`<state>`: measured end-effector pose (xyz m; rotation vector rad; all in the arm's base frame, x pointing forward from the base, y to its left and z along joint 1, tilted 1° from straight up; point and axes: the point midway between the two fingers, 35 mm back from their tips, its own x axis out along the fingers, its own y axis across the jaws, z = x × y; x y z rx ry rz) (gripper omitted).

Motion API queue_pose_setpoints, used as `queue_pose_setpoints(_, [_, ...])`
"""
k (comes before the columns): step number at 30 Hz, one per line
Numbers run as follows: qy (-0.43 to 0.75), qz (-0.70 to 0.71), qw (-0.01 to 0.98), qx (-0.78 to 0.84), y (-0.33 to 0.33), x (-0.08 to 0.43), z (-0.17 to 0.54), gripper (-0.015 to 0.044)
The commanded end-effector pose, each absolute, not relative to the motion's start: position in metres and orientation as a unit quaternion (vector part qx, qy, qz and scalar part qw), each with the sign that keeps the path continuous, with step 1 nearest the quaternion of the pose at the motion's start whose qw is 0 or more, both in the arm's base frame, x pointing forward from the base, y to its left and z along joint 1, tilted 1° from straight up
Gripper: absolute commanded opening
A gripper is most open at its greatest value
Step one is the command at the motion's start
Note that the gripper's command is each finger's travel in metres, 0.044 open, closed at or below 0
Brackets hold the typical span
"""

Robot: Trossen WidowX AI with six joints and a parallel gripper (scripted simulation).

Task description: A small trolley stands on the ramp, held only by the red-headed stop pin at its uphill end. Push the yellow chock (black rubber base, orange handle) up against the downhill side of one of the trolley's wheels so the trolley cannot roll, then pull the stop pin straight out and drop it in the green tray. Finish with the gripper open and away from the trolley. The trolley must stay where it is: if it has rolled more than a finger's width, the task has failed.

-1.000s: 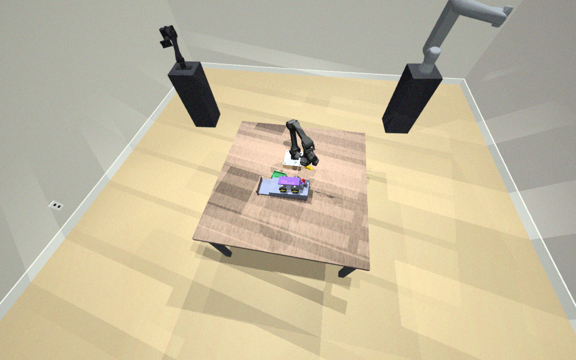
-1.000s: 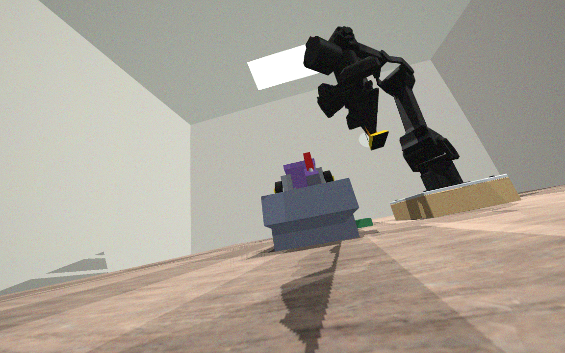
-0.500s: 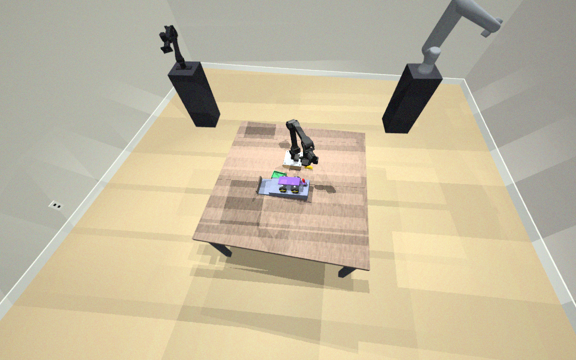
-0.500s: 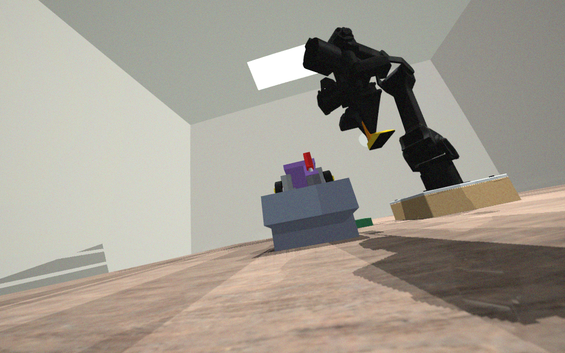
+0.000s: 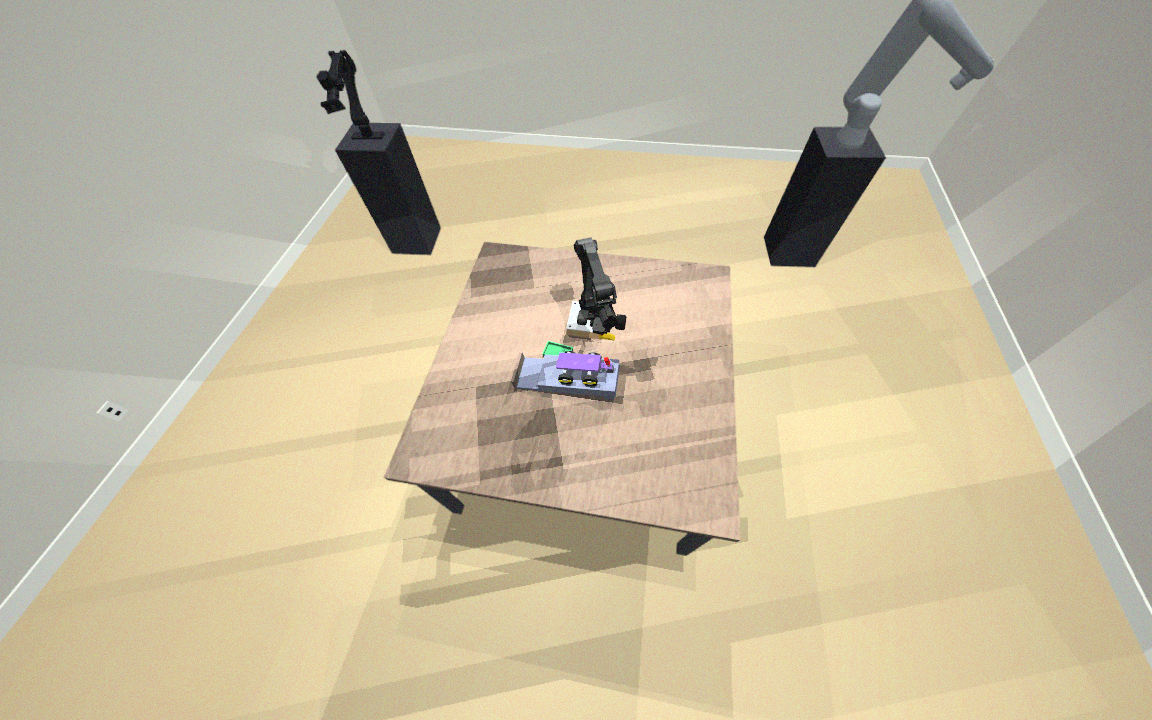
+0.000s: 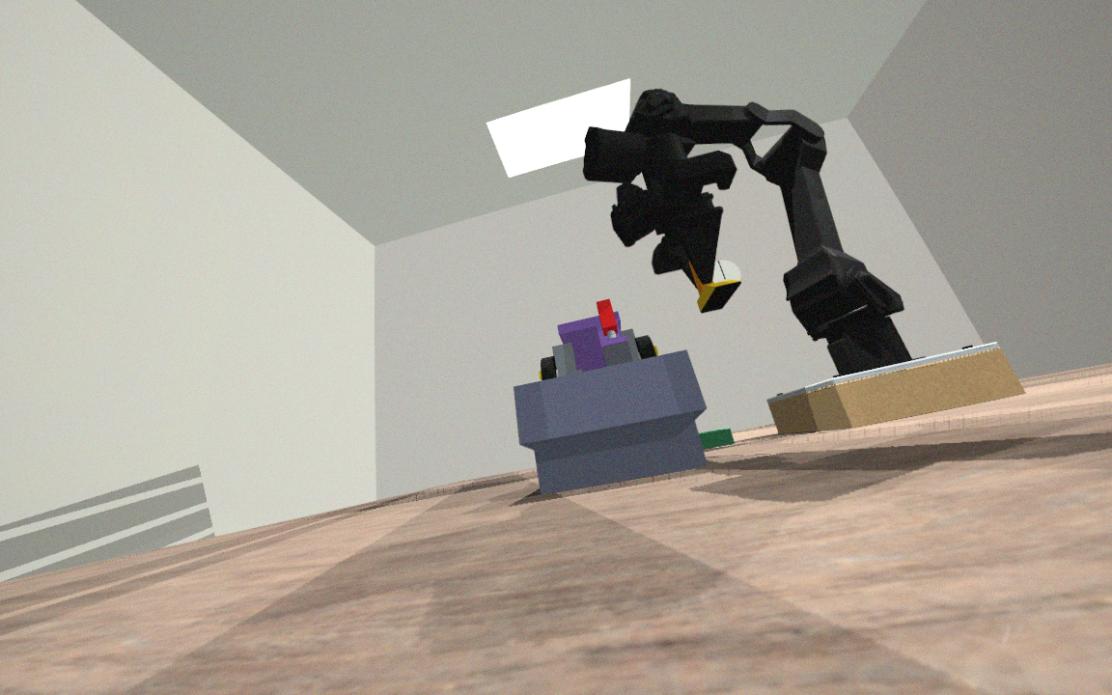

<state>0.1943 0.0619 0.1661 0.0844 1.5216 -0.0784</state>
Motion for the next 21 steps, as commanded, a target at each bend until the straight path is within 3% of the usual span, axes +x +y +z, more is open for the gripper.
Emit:
queue_pose_setpoints(1, [0.693, -0.033, 0.719, 0.036, 0.05, 0.195, 0.164, 0.0])
queue_pose_setpoints(21, [0.693, -0.035, 0.72, 0.034, -0.01, 0.207, 0.162, 0.0])
